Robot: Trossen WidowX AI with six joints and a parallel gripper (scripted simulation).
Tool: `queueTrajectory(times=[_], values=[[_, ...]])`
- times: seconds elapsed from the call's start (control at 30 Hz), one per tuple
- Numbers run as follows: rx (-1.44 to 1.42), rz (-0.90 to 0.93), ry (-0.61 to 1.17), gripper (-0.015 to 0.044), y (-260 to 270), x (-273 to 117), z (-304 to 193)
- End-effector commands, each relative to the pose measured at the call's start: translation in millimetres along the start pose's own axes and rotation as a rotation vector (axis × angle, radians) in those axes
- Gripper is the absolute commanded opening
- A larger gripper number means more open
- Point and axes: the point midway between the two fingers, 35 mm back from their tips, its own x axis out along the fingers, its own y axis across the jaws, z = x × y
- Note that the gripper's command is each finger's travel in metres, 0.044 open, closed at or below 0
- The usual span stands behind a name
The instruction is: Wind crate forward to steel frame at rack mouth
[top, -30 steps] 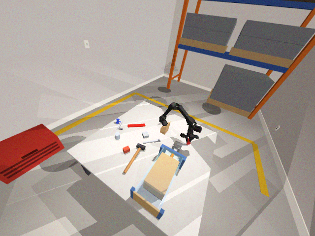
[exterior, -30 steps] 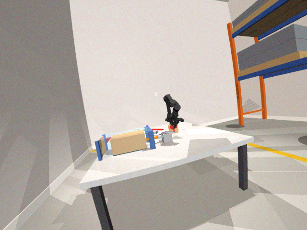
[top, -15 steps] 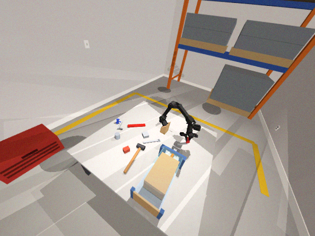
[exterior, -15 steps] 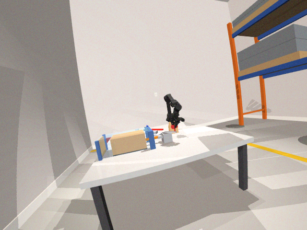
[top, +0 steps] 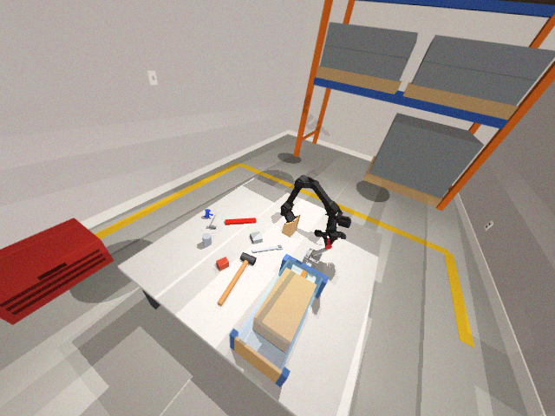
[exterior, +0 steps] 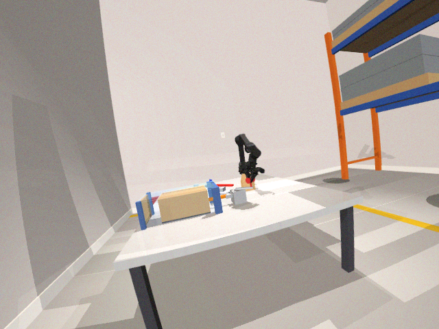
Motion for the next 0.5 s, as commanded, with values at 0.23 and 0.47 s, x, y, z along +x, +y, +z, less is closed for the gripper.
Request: queueTrajectory(times=[0.23,0.47], values=[[-0.014,-0.013,0.018,0.0,-15,-6,-20],[-0.014,-0.014,0.019,0.0,-23,-9,-25]])
